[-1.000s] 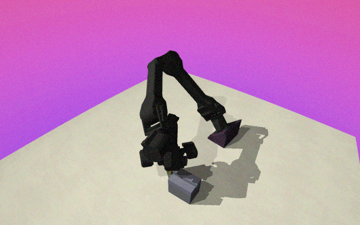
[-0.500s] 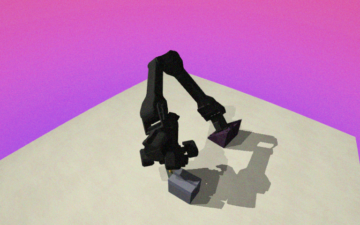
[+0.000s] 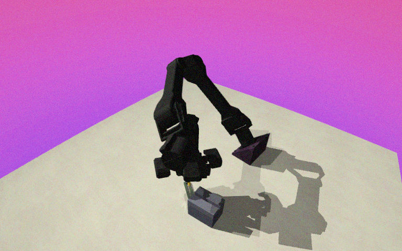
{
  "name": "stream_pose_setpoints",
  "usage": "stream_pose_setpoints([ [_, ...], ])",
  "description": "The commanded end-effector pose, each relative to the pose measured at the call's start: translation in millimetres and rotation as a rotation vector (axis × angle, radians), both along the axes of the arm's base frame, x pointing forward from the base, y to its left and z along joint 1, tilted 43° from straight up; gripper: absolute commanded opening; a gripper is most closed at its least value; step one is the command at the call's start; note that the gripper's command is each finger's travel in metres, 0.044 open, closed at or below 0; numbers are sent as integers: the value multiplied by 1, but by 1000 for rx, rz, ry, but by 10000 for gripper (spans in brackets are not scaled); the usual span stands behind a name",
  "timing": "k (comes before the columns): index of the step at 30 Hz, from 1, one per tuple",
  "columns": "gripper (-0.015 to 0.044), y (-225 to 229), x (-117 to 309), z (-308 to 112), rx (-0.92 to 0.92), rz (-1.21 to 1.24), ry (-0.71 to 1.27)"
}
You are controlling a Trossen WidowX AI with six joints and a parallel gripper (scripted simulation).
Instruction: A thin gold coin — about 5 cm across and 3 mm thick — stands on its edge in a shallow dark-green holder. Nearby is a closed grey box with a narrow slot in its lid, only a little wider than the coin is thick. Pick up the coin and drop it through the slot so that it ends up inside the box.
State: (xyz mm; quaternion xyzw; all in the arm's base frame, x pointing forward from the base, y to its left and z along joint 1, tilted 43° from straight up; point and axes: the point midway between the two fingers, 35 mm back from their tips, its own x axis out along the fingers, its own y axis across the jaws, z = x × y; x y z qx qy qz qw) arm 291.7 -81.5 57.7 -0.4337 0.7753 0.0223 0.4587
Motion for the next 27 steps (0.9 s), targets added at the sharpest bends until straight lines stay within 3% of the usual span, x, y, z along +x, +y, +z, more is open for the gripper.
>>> stream_pose_setpoints([
  [1, 0, 6, 3, 8, 4, -2, -5],
  [20, 0, 33, 7, 39, 3, -1, 0],
  [27, 0, 32, 8, 41, 45, 152, 136],
])
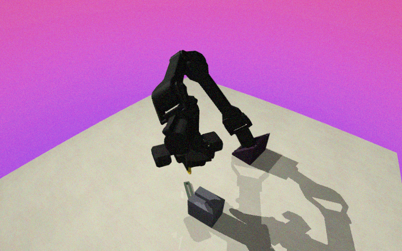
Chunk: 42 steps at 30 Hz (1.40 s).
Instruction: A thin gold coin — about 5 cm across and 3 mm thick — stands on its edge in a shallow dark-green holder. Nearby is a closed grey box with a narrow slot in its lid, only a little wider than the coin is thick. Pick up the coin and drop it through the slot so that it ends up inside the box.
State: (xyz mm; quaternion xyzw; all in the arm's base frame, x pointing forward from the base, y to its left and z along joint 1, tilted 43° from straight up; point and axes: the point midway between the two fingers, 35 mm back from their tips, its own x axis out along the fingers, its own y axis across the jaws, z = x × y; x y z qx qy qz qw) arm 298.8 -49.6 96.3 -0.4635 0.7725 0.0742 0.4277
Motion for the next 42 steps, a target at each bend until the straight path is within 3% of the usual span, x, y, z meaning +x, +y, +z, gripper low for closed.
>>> stream_pose_setpoints([
  [1, 0, 0, 1, 2, 26, 79, 69],
  [15, 0, -4, 1, 6, 115, 402, 357],
  [42, 0, 27, 28, -25, 118, 404, 349],
])
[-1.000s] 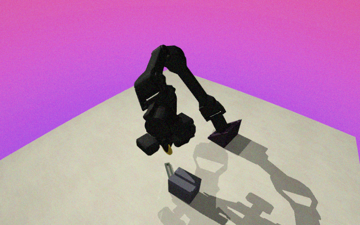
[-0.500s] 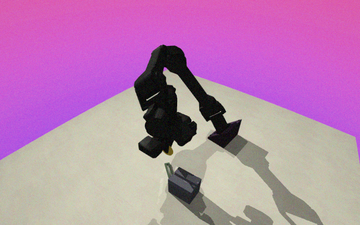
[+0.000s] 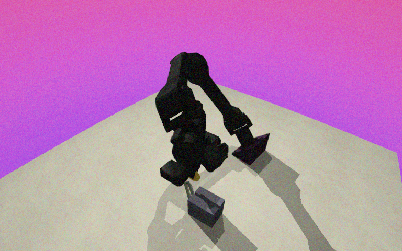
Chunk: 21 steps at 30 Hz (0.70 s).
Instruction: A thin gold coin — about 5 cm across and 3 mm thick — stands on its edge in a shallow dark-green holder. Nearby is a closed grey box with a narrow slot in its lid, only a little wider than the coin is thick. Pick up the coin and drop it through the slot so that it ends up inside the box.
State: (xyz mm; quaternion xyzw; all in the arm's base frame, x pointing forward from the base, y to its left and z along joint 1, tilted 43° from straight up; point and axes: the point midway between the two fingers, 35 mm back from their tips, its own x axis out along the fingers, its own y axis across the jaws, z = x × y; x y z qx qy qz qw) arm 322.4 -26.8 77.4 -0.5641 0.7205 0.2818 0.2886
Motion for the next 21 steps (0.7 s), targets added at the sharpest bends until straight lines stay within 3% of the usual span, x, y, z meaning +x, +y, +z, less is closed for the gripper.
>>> stream_pose_setpoints([
  [1, 0, 6, 6, -8, 4, -4, -2],
  [21, 0, 37, 25, -43, 5, -1, 3],
])
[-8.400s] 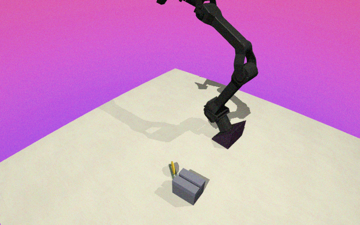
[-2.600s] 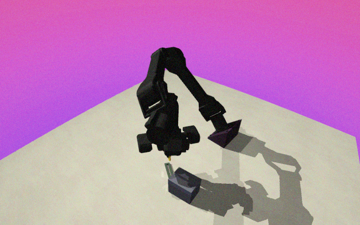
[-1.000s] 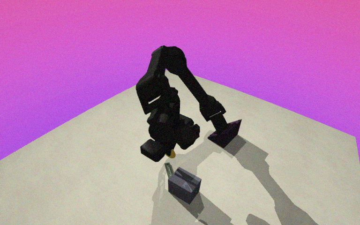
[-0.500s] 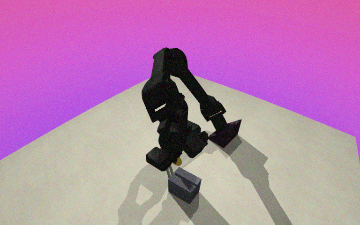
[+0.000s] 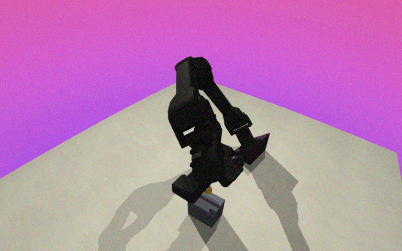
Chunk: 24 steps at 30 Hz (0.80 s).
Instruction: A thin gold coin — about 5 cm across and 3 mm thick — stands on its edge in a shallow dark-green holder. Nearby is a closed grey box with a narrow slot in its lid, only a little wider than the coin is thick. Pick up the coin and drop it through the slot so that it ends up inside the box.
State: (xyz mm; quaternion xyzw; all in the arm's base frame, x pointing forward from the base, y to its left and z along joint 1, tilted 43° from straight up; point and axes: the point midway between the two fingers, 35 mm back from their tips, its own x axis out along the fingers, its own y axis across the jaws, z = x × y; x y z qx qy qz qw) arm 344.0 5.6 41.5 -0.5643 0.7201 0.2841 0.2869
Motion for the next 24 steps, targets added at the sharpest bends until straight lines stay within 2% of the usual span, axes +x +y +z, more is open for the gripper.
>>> stream_pose_setpoints([
  [1, 0, 6, 4, -8, 3, -4, -1],
  [24, 0, 6, 5, -10, -1, -2, -2],
])
